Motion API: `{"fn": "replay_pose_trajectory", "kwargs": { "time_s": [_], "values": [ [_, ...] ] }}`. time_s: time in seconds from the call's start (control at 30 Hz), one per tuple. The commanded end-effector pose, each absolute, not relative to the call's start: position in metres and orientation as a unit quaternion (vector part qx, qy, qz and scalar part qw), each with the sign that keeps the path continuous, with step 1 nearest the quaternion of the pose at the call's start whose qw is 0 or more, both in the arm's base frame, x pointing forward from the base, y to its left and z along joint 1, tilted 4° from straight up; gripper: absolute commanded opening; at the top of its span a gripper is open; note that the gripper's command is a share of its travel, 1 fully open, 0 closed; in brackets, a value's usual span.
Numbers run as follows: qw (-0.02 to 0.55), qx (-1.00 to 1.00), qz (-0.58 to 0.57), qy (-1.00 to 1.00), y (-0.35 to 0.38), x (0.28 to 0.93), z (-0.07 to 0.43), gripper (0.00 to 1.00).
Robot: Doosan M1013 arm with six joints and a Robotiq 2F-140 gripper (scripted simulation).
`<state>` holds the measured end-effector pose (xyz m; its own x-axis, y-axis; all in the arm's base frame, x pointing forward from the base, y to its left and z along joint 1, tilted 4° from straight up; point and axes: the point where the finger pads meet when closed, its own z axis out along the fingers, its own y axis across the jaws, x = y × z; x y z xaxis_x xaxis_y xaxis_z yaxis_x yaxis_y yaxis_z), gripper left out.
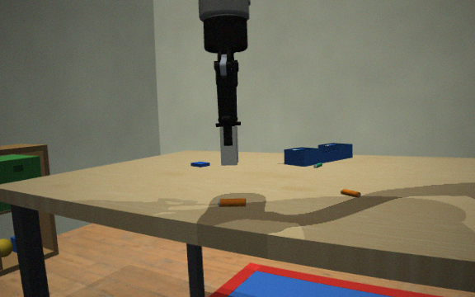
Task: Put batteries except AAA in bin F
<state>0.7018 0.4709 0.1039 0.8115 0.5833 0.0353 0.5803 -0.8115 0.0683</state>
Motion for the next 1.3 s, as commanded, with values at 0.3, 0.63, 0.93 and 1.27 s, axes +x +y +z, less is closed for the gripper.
{"fn": "replay_pose_trajectory", "kwargs": {
  "time_s": [0.3,0.63,0.93,1.27],
  "values": [
    [0.028,0.951,0.026,0.307,0.465,0.705,0.063,0.26],
    [0.028,0.951,0.026,0.307,0.464,0.707,0.041,0.26],
    [0.028,0.951,0.026,0.307,0.464,0.707,0.041,0.26],
    [0.028,0.951,0.026,0.307,0.464,0.707,0.041,0.26]
  ]
}}
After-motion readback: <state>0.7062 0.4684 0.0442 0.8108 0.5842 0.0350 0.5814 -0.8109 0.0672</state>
